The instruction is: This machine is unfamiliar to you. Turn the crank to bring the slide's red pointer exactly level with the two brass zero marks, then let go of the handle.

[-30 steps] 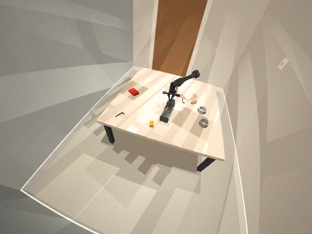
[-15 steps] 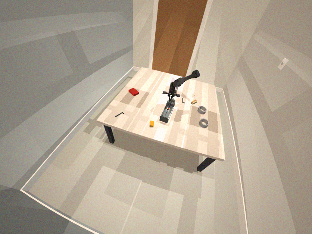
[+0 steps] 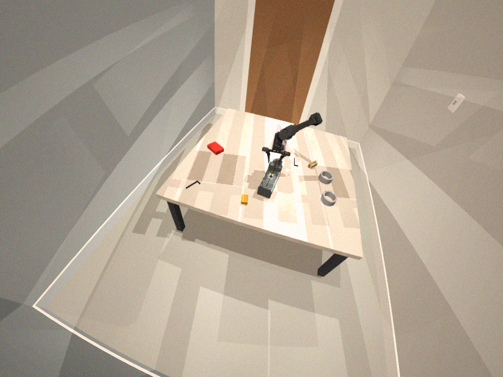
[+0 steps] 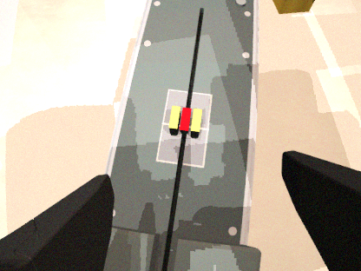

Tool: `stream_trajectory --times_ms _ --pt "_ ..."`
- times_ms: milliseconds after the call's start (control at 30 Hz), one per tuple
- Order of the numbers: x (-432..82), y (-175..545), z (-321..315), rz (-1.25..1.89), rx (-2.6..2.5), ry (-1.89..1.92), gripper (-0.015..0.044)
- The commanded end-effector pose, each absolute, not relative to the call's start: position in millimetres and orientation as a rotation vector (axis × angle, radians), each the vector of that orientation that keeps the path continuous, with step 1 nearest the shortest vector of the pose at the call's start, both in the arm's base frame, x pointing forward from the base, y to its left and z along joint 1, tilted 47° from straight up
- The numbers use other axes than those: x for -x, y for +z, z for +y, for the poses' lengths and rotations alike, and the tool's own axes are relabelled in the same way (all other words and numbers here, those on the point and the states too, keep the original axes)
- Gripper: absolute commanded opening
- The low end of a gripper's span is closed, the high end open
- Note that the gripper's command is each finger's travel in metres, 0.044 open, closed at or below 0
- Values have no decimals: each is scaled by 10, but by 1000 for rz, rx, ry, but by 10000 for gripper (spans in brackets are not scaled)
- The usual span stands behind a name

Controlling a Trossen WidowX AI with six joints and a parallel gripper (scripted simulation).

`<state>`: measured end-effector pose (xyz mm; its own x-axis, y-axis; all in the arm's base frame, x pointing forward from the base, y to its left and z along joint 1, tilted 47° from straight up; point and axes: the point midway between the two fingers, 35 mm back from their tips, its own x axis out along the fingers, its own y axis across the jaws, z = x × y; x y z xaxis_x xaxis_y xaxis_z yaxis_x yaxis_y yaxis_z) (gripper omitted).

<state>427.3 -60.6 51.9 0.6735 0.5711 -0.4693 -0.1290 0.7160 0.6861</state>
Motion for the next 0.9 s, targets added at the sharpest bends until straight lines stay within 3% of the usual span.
stream_trajectory --times_ms 0,100,667,867 --pt "-4273 518 -608 733 -665 427 394" --pt "-4273 518 -608 733 -665 427 440" --pt "-4273 518 -608 733 -665 427 0" --pt "-4273 518 -608 733 -665 427 0"
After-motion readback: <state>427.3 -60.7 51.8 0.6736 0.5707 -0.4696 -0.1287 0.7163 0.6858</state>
